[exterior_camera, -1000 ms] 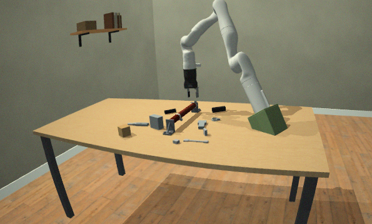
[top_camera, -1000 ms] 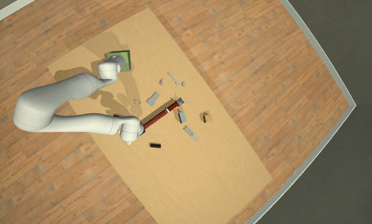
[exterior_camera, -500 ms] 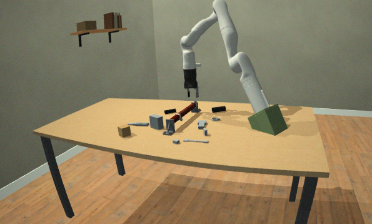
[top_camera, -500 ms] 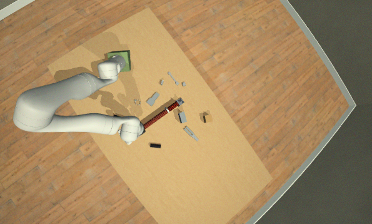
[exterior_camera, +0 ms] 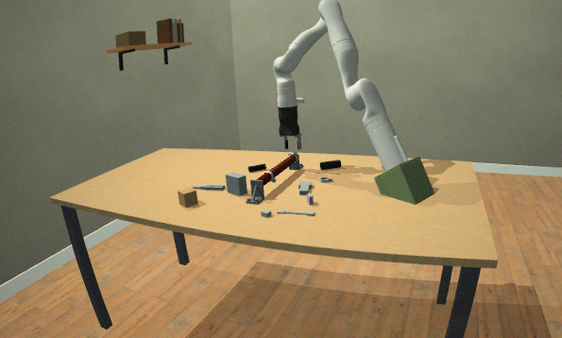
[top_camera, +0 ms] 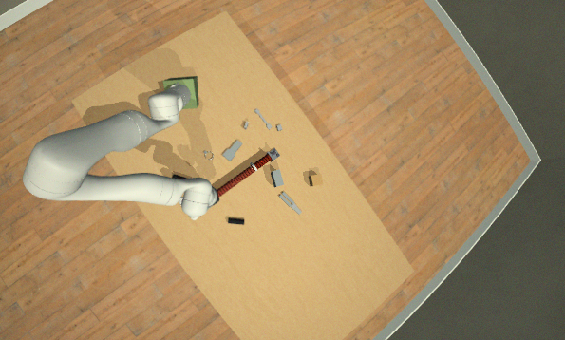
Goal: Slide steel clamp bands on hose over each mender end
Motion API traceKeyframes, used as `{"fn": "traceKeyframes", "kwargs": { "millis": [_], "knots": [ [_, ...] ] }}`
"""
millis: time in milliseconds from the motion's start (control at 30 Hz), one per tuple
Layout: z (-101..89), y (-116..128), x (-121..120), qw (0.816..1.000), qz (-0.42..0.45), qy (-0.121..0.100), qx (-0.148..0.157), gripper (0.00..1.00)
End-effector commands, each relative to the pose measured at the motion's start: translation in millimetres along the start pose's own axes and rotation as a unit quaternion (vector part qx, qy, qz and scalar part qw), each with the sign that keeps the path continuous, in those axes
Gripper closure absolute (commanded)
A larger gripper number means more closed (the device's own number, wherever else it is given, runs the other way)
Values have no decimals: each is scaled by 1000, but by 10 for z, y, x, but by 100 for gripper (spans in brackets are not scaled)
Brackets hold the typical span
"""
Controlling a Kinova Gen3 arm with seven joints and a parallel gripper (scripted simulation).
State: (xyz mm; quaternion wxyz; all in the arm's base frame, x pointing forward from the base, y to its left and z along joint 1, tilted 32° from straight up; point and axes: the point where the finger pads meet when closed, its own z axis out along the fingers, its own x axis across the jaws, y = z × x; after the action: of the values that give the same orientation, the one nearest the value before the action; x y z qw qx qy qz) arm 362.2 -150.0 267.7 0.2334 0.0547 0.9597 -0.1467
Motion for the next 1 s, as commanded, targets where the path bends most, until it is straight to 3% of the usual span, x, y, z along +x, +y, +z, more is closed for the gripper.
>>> {"fn": "traceKeyframes", "kwargs": {
  "millis": [0,967],
  "knots": [
    [61,6,-21,1000,-11,-1,3,0],
    [69,73,-71,1000,-10,-2,2,0]
  ]
}}
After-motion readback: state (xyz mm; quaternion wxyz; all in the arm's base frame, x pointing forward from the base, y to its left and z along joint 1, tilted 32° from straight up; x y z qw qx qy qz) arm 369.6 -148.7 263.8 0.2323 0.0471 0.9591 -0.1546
